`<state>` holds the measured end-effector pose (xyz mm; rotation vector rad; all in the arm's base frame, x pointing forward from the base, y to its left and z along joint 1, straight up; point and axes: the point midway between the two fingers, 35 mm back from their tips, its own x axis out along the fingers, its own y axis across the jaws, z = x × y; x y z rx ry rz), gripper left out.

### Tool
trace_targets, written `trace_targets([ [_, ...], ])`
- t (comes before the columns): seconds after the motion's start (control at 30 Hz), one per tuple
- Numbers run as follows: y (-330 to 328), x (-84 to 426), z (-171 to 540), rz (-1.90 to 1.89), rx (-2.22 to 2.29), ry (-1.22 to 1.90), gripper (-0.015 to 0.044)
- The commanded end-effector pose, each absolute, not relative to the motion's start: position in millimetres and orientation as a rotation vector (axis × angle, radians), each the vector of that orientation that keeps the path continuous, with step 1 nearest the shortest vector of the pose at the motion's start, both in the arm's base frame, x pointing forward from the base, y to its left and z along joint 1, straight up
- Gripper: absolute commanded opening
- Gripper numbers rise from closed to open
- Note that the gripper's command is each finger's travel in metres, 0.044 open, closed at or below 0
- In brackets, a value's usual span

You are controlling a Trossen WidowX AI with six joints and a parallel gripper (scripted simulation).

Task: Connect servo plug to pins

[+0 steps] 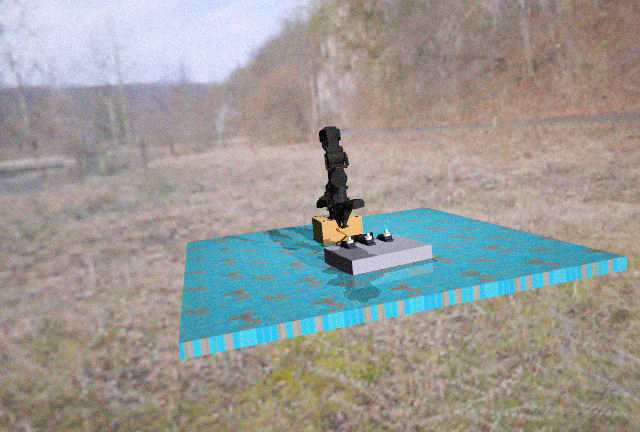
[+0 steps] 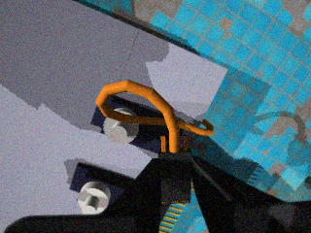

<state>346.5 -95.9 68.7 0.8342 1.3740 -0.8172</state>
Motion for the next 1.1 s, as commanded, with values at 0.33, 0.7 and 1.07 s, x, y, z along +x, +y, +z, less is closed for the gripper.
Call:
trace_targets([
  [0.33,-71.2,323.4,69.8,-1.14,1.167,1.213,0.0],
  [0.7,-53.7,304.7,69.0,-1.384,1.419,1.046,0.0],
  [1.07,-37.8,284.7,66.7,-1.619,1.661,0.837,0.0],
])
